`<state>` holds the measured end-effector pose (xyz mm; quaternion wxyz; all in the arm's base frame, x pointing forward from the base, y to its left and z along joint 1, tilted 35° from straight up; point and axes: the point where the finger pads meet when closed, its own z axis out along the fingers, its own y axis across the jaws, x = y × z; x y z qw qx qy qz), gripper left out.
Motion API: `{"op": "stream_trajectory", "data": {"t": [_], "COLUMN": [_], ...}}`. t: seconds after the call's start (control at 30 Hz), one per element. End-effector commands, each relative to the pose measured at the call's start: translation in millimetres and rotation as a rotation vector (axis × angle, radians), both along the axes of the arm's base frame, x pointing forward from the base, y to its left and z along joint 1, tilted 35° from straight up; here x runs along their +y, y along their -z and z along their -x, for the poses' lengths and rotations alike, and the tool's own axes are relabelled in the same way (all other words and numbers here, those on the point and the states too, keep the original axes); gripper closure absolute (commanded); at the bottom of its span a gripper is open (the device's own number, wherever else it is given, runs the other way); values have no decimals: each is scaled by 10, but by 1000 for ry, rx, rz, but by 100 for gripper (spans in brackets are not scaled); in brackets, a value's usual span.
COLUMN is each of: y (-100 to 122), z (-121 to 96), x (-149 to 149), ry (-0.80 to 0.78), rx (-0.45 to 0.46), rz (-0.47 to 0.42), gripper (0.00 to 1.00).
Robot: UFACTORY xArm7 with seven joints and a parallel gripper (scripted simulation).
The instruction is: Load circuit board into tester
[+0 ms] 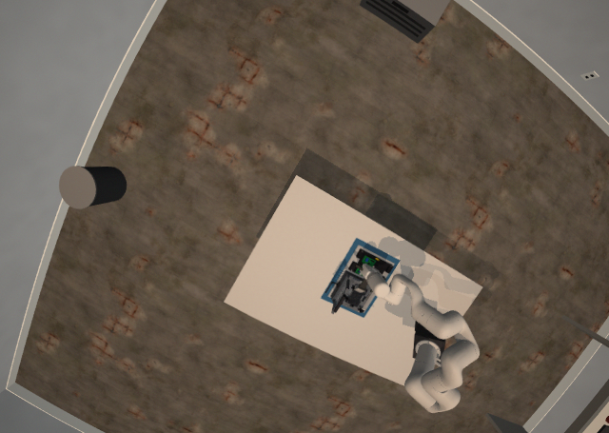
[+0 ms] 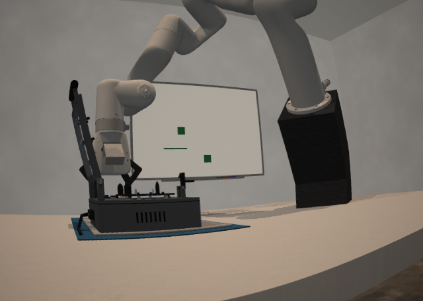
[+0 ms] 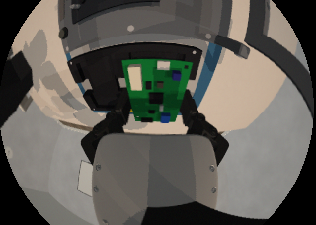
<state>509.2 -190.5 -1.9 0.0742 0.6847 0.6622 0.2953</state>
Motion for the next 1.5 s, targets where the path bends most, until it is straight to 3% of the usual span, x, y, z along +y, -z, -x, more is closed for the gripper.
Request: {"op": "stream_trajectory", "data": {"t": [0.0,0.7,1.47], "y": [-99,-471,-503], "z": [58,288,308], "x": [-55,-186,-197], "ry": [3,3,3], "rx": [0,0,0], "rz": [2,2,2], "gripper": [21,21,21]}}
